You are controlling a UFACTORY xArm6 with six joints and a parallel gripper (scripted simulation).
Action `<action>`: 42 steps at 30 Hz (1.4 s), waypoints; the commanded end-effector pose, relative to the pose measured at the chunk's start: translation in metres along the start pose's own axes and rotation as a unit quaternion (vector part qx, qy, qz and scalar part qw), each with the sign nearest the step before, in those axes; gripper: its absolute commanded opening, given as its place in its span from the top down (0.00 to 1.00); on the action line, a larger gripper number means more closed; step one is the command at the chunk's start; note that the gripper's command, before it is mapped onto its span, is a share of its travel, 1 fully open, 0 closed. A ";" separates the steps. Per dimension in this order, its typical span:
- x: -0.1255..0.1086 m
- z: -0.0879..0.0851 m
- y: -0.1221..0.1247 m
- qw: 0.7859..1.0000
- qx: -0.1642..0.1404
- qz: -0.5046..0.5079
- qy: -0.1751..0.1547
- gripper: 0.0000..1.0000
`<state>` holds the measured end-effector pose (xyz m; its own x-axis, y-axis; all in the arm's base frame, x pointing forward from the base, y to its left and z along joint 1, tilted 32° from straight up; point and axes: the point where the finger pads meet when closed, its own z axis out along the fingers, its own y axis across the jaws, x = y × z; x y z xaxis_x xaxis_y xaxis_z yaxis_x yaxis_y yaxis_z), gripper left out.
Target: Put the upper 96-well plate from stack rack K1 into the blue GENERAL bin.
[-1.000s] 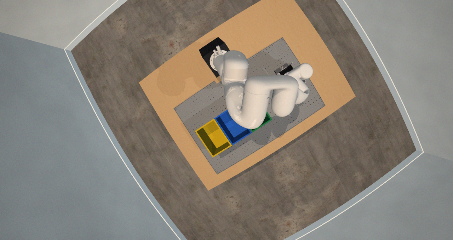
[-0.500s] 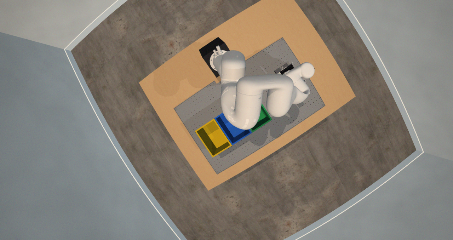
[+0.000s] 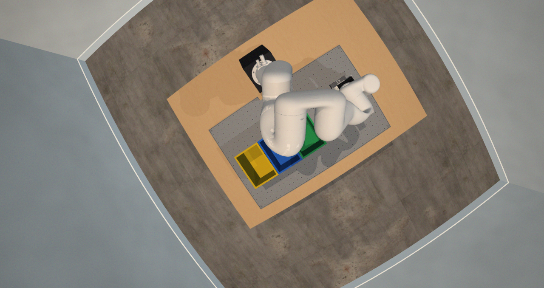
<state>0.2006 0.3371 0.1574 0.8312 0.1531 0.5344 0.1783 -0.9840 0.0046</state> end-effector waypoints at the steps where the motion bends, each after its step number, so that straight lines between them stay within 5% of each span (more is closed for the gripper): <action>1: 0.001 -0.008 -0.001 1.000 0.001 0.000 0.001 1.00; 42: 0.001 -0.070 -0.001 1.000 0.001 0.001 0.001 1.00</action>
<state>0.1680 0.3315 0.2099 0.8313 0.1531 0.5343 0.1784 -0.9840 0.0045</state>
